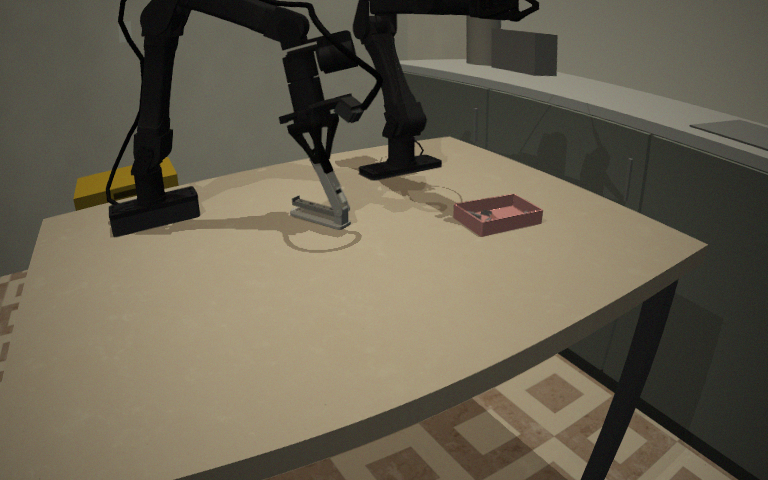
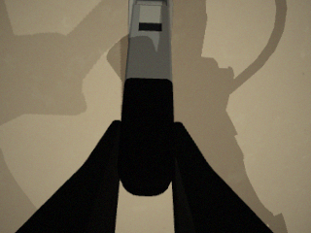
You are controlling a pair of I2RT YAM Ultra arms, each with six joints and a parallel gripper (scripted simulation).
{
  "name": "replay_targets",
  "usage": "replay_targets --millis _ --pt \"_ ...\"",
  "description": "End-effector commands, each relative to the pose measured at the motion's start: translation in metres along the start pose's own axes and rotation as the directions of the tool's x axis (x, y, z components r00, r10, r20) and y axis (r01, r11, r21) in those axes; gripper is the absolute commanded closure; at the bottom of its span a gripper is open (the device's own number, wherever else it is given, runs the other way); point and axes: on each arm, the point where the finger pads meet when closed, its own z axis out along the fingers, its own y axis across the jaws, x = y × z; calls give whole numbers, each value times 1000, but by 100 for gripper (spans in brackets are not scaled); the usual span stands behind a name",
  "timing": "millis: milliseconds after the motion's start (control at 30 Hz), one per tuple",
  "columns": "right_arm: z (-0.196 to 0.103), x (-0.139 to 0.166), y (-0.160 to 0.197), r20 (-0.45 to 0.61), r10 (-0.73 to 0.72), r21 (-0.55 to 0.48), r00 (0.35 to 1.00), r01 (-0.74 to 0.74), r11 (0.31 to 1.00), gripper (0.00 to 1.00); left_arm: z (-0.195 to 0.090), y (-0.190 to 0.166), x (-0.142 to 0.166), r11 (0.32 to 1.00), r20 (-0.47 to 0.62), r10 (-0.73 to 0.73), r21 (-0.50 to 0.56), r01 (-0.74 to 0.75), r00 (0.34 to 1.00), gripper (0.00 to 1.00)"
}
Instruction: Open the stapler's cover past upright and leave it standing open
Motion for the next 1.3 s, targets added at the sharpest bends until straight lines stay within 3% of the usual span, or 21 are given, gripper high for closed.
replay_targets --millis 0,133,233,300,367,633,800,867,1033,1267 --pt "-2 3 -3 -54 -15 7 998 16 1000 82 4 1 8 1000 -15 11 8 -11 1000 42" --pt "-2 3 -3 -54 -16 6 998 16 1000 82 -12 -17 16 998 -80 25 54 -21 996 42" --pt "-2 3 -3 -54 -16 6 998 16 1000 82 -36 -48 24 988 -147 56 148 -34 988 42" --pt "-2 3 -3 -54 -16 6 998 16 1000 82 -36 -48 24 988 -147 56 148 -34 988 42" --pt "-2 3 -3 -54 -16 6 998 16 1000 82 -70 -80 30 965 -188 98 259 -47 977 42" --pt "-3 3 -2 -40 -13 7 999 13 1000 82 -157 -118 28 874 -181 168 481 -62 969 42" --pt "-3 3 -2 -40 -13 7 999 13 1000 82 -201 -125 36 804 -177 217 590 -73 960 42" --pt "-3 3 -2 -40 -13 7 999 13 1000 82 -201 -125 36 804 -177 217 590 -73 960 42" --pt "-3 3 -2 -40 -13 7 999 13 1000 82 -240 -119 48 737 -171 264 670 -85 949 42" --pt "-3 3 -2 -40 -13 7 999 13 1000 82 -256 -108 48 724 -152 261 685 -89 953 42"
